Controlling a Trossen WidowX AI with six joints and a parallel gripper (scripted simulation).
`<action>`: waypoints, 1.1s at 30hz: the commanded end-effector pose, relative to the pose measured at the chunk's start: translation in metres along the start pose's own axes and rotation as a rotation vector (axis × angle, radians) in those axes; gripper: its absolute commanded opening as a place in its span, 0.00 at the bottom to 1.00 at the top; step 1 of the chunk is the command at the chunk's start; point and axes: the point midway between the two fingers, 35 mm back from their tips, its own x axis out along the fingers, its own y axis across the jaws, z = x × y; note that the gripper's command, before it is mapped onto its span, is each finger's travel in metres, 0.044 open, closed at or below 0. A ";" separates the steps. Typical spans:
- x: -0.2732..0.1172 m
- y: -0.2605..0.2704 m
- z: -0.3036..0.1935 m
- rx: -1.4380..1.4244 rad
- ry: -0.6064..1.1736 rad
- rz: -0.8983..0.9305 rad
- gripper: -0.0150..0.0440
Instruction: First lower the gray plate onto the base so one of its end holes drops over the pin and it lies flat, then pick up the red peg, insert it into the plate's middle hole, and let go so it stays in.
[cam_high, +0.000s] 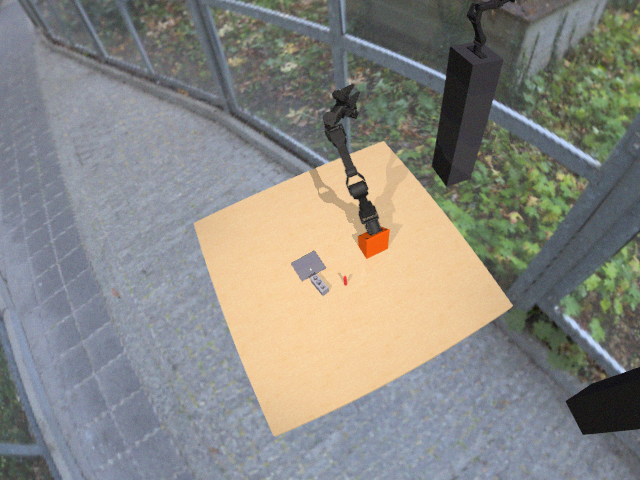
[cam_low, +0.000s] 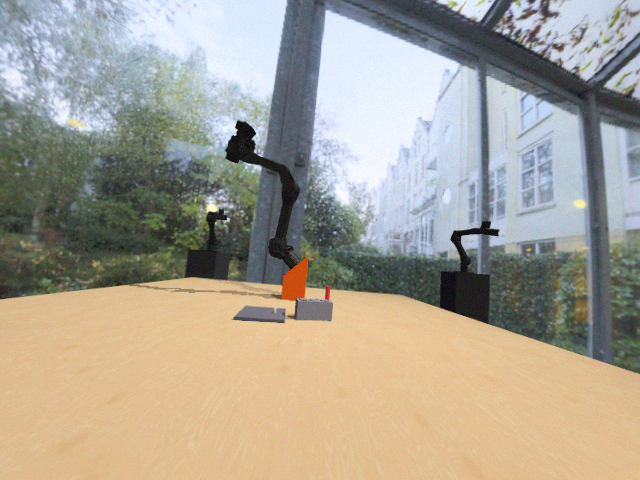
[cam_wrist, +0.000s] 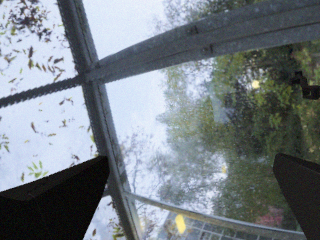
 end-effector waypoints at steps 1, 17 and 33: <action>0.010 -0.052 -0.029 -0.059 0.086 -0.113 1.00; -0.038 -0.231 -0.135 -0.162 0.471 -0.555 1.00; -0.222 -0.337 -0.214 -0.197 0.938 -0.993 1.00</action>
